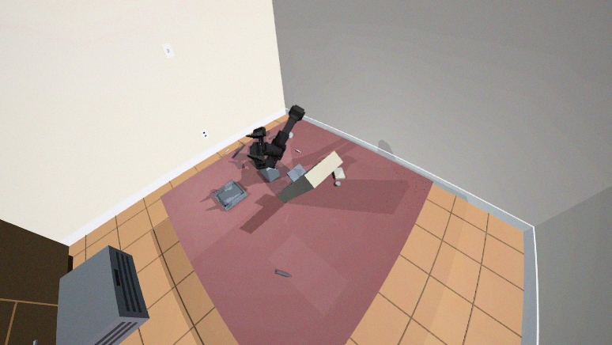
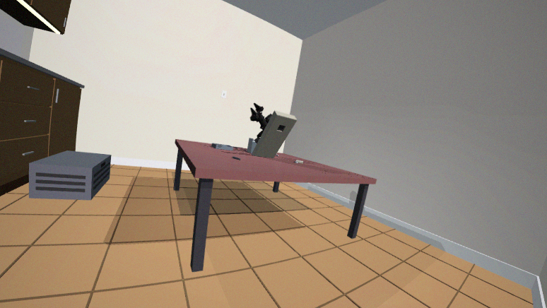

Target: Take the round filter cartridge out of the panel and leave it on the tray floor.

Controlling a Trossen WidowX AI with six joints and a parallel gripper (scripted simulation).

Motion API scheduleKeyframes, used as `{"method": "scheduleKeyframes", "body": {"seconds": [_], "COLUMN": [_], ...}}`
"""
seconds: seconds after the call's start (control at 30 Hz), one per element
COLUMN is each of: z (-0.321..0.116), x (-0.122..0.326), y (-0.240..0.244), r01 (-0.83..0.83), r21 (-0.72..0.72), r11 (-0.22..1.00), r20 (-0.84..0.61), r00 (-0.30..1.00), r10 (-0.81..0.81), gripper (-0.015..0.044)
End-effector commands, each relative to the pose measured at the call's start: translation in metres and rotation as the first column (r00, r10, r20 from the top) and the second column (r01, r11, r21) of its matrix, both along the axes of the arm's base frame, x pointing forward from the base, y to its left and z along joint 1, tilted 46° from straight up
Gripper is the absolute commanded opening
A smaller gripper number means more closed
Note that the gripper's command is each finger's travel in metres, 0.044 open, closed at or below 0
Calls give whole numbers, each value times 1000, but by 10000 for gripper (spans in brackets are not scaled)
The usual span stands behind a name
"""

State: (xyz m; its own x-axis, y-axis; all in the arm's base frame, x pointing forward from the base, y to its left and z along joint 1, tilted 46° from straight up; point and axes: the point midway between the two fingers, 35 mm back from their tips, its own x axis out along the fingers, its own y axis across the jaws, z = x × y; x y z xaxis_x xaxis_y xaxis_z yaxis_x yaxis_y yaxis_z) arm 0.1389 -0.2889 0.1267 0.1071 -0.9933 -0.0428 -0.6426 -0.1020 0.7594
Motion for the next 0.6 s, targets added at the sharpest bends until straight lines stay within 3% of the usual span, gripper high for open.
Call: {"method": "scheduleKeyframes", "body": {"seconds": [0.0,0.17,0.33,0.57], "z": [-1,-29,-54,-52], "x": [2,52,94,123], "y": [-1,-14,-5,41], "r01": [-10,-261,-495,-706], "r21": [6,197,439,643], "r11": [1000,945,749,297], "r20": [-10,-207,-258,-35], "r00": [1000,931,730,360], "r10": [10,300,633,932], "gripper": [374,242,111,98]}}
